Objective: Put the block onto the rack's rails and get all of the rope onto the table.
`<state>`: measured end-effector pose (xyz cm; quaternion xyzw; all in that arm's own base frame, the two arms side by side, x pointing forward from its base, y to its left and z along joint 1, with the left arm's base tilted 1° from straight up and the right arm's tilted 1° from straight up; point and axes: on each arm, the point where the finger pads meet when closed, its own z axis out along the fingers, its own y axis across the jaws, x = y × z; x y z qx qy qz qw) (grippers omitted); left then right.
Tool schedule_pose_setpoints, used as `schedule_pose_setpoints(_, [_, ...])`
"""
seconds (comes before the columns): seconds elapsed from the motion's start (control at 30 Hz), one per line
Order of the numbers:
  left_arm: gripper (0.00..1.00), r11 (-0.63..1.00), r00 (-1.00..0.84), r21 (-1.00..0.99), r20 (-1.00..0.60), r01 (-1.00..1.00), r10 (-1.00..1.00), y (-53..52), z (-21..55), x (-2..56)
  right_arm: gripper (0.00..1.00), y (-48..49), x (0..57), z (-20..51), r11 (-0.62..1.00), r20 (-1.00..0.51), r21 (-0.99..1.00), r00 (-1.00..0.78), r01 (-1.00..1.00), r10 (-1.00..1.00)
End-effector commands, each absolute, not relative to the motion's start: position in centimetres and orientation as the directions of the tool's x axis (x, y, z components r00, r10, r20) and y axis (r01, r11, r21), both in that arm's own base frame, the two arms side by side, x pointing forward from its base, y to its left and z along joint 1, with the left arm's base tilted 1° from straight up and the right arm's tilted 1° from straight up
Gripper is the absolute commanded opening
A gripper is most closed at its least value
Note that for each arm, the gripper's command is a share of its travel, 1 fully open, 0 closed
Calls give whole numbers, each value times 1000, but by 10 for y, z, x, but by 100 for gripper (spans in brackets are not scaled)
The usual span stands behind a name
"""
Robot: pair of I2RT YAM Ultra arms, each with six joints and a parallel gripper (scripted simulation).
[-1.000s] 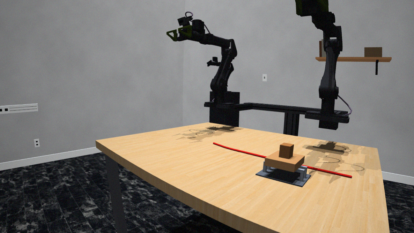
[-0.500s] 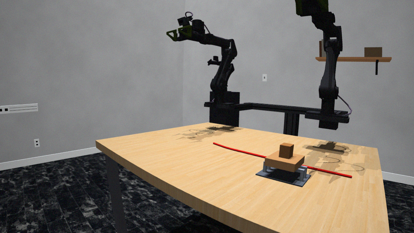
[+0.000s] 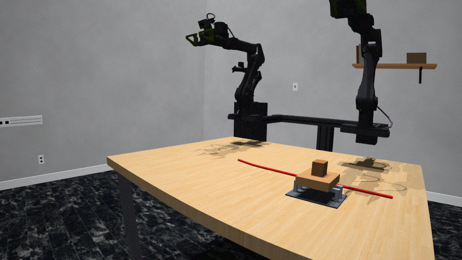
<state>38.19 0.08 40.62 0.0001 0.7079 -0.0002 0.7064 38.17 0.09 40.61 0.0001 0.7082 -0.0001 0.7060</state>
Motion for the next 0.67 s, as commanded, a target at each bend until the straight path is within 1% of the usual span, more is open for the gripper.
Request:
schedule_pose_setpoints(0.0, [68,1000,16,-3,-1000,8,-4,-2,414,381,100,6,370,437,1000,-997,-5,78,-19,-3])
schedule_pose_setpoints(0.07, [68,1000,38,-3,-999,1,-3,0,425,380,100,6,370,439,1000,-997,-5,83,-19,-3])
schedule_pose_setpoints(0.63, [68,1000,43,-3,-999,-4,-3,3,427,379,100,6,369,441,1000,-996,-5,88,-19,-3])
